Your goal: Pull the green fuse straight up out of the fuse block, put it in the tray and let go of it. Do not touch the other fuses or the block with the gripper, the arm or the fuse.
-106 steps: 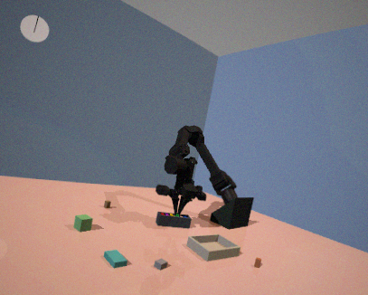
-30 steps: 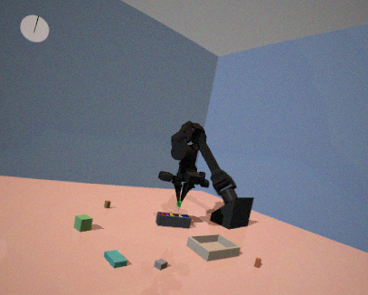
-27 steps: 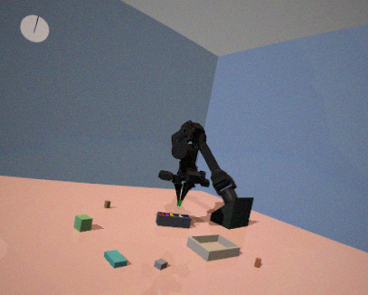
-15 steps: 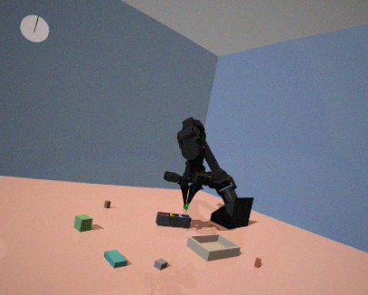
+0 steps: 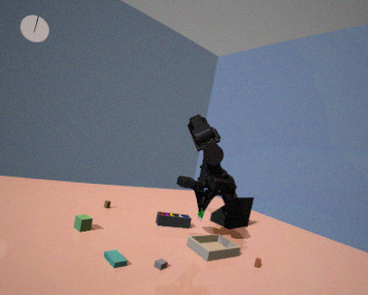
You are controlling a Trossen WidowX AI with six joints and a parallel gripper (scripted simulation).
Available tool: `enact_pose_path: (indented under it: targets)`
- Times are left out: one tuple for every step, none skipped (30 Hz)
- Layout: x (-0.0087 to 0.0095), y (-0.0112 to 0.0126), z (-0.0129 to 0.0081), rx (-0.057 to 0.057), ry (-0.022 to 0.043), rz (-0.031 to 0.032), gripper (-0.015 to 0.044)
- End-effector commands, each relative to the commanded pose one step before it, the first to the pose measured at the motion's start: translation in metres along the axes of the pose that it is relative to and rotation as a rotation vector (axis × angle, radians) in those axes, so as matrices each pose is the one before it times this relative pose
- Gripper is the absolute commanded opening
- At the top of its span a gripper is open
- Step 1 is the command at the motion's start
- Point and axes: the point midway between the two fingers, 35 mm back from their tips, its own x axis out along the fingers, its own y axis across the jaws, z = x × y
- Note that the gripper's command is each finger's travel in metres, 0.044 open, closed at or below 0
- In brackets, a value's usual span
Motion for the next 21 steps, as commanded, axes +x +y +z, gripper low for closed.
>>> enact_pose_path:
  targets:
    - [0.00352, 0.01136, 0.01840, 0.0001, 0.00604, 0.00859, 0.0000]
    - [0.00049, 0.00285, 0.00483, 0.0003, 0.00060, -0.00018, 0.0000]
    - [0.00054, 0.00294, 0.00478, 0.0003, 0.00067, -0.00022, 0.0000]
    - [0.00059, 0.00302, 0.00474, 0.0004, 0.00073, -0.00025, 0.0000]
    - [0.00063, 0.00311, 0.00469, 0.0004, 0.00080, -0.00029, 0.0000]
    - [0.00068, 0.00319, 0.00465, 0.0004, 0.00087, -0.00033, 0.0000]
    - [0.00073, 0.00328, 0.00459, 0.0004, 0.00093, -0.00037, 0.0000]
    - [0.00078, 0.00336, 0.00454, 0.0005, 0.00099, -0.00041, 0.0000]
    - [0.00068, 0.00284, 0.00372, 0.0004, 0.00087, -0.00037, 0.0000]
    - [0.00042, 0.00173, 0.00221, 0.0002, 0.00054, -0.00024, 0.0000]
    - [0.00014, 0.00058, 0.00073, 0.0001, 0.00018, -0.00008, 0.0000]
    - [0.00000, 0.00000, 0.00000, 0.0000, 0.00000, 0.00000, 0.0000]
    - [0.00027, -0.00001, 0.00001, 0.0000, 0.00000, 0.00000, 0.0000]
    - [0.00080, -0.00003, 0.00004, 0.0000, -0.00001, -0.00001, 0.0000]
    - [0.00133, -0.00005, 0.00006, 0.0000, -0.00001, -0.00002, 0.0000]
    - [0.00163, -0.00006, 0.00007, 0.0000, -0.00001, -0.00003, 0.0000]
    - [0.00163, -0.00005, 0.00006, 0.0000, 0.00000, -0.00003, 0.0000]
    - [0.00163, -0.00005, 0.00005, 0.0000, 0.00000, -0.00003, 0.0000]
    - [0.00163, -0.00004, 0.00004, 0.0000, 0.00001, -0.00003, 0.0000]
    - [0.00163, -0.00004, 0.00004, 0.0000, 0.00001, -0.00004, 0.0000]
    - [0.00163, -0.00003, 0.00003, 0.0000, 0.00002, -0.00004, 0.0000]
